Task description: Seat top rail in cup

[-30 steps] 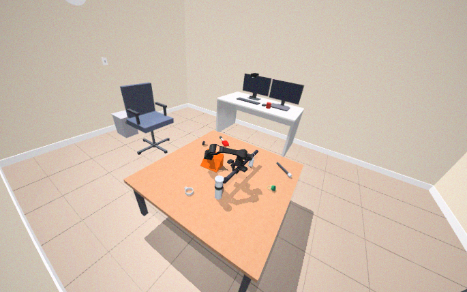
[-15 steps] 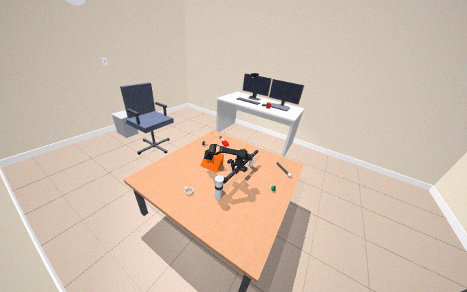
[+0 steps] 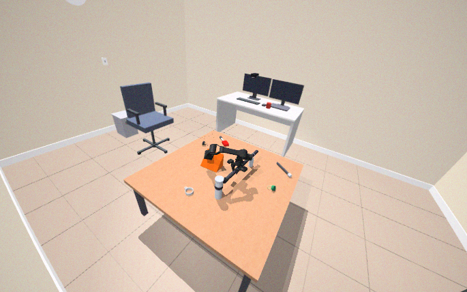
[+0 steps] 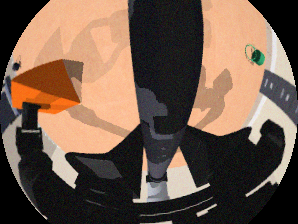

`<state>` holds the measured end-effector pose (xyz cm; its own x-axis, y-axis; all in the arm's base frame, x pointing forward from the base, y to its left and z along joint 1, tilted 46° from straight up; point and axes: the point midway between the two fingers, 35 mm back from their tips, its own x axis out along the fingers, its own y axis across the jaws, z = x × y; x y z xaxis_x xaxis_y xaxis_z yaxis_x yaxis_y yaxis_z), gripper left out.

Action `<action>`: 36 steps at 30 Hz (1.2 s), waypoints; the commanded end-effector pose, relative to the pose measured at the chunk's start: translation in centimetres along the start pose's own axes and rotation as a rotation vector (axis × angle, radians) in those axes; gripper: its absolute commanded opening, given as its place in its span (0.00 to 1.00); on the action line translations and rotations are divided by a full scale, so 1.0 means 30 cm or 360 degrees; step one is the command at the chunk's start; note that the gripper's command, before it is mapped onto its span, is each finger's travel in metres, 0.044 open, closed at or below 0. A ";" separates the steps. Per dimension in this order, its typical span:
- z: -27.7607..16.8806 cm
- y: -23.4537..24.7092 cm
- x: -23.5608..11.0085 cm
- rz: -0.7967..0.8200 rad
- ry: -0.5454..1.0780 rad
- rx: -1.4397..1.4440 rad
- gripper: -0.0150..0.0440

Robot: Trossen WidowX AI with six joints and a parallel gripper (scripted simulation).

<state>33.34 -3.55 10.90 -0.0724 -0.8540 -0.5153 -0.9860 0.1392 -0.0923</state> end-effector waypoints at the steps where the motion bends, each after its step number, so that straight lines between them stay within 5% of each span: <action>1: -0.018 -0.001 -0.008 -0.0008 0.0017 -0.0001 0.25; 36: -0.002 0.000 -0.001 0.0003 -0.0001 0.0002 0.25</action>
<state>33.33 -3.55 10.85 -0.0770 -0.8531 -0.5161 -0.9858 0.1428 -0.0889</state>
